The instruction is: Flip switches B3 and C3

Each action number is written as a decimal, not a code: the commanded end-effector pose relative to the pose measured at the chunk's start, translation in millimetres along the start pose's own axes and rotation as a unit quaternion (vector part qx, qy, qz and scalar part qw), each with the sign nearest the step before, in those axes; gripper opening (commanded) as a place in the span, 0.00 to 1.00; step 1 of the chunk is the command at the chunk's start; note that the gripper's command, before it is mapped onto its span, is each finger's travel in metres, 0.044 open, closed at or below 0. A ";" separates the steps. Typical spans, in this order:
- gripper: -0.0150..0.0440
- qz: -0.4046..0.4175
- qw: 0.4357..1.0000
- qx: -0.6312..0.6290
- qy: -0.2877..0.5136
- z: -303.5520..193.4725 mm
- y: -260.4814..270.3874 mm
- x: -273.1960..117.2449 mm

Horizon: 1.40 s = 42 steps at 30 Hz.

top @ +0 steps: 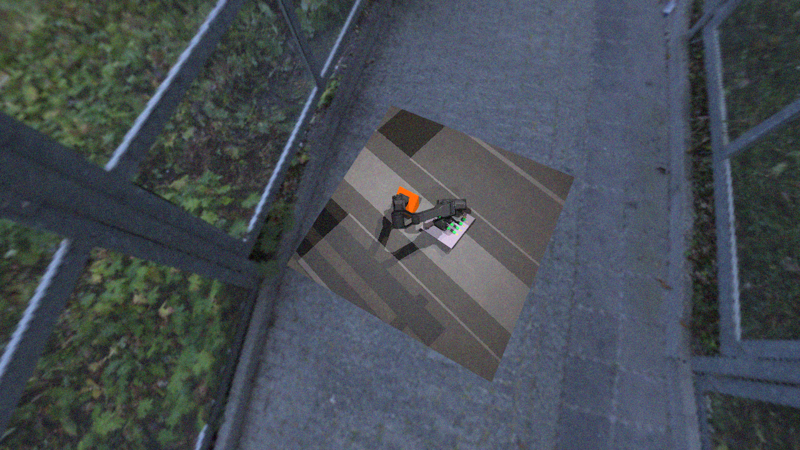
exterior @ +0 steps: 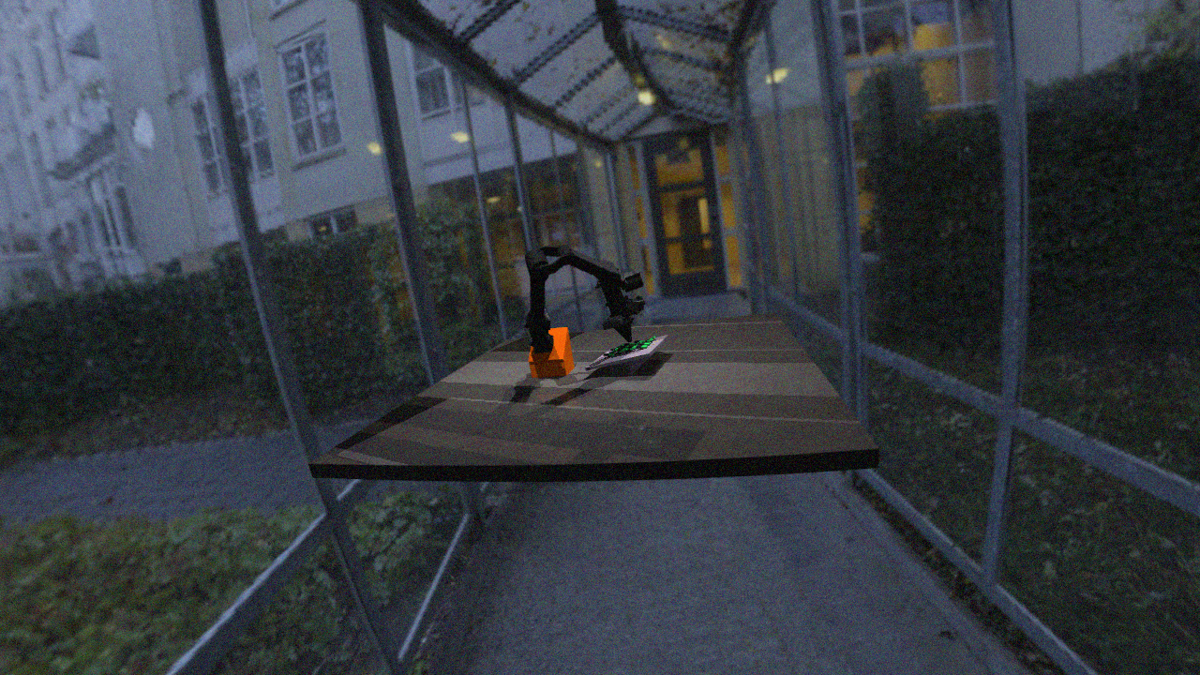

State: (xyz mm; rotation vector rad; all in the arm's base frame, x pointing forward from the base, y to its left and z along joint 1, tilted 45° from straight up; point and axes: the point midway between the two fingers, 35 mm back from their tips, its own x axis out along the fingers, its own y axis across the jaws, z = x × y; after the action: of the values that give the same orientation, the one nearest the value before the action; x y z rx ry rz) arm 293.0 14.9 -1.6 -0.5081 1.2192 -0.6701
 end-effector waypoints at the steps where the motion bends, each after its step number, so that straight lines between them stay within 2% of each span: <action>1: 0.25 -0.003 1.000 -0.005 0.001 -2.4 -0.9 7.3; 42: 0.25 -0.003 1.000 -0.005 0.001 -2.5 -1.0 13.2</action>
State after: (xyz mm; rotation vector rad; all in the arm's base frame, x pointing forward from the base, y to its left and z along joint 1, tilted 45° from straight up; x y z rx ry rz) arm 292.9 5.6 -10.2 -0.5125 1.2243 -0.6722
